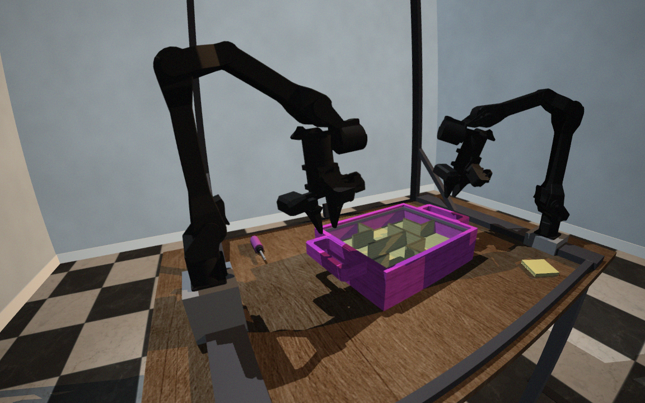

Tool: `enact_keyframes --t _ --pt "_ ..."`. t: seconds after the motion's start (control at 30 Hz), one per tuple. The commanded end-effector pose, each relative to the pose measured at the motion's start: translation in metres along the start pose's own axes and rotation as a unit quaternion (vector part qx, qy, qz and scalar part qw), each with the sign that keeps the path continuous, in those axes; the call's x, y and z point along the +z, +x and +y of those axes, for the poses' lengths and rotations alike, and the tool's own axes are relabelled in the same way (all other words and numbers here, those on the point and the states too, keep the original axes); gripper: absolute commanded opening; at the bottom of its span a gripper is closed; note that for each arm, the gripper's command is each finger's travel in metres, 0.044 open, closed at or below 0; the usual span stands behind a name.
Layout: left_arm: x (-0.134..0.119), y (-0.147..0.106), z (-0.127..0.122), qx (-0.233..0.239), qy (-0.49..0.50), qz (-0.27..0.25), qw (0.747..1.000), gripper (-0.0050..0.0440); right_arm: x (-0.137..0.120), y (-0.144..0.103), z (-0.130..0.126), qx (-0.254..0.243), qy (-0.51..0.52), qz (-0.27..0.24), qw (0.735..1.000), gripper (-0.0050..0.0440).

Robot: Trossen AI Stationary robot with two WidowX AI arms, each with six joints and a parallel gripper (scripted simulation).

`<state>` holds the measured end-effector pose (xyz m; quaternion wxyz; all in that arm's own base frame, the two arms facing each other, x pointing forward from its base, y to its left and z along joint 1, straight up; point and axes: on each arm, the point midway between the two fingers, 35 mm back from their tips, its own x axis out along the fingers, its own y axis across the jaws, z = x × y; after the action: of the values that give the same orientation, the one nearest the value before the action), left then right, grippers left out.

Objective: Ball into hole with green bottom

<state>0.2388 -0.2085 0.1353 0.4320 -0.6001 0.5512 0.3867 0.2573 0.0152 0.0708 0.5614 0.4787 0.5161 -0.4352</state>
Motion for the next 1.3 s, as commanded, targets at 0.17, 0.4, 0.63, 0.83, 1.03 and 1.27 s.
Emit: enact_keyframes --t 0.17,0.4,0.63,0.83,1.03,1.27 --pt "0.009 -0.020 -0.026 -0.088 0.102 0.026 0.990 0.0163 0.004 -0.014 0.019 0.086 -0.073 -0.014 0.993 0.0163" --pt "0.022 -0.044 -0.055 -0.195 0.236 0.020 0.952 0.0163 0.010 -0.036 0.044 0.186 -0.170 -0.055 0.966 0.0163" --pt "0.030 -0.057 -0.068 -0.245 0.292 0.001 0.924 0.0163 0.013 -0.048 0.055 0.230 -0.212 -0.081 0.946 0.0163" --pt "0.048 -0.085 -0.088 -0.329 0.386 -0.061 0.860 0.0163 0.017 -0.079 0.072 0.305 -0.286 -0.142 0.897 0.0163" --pt "0.065 -0.114 -0.101 -0.392 0.465 -0.139 0.781 0.0163 0.021 -0.108 0.082 0.362 -0.347 -0.210 0.839 0.0163" --pt "0.078 -0.132 -0.105 -0.418 0.495 -0.196 0.736 0.0163 0.022 -0.128 0.086 0.389 -0.374 -0.253 0.803 0.0163"
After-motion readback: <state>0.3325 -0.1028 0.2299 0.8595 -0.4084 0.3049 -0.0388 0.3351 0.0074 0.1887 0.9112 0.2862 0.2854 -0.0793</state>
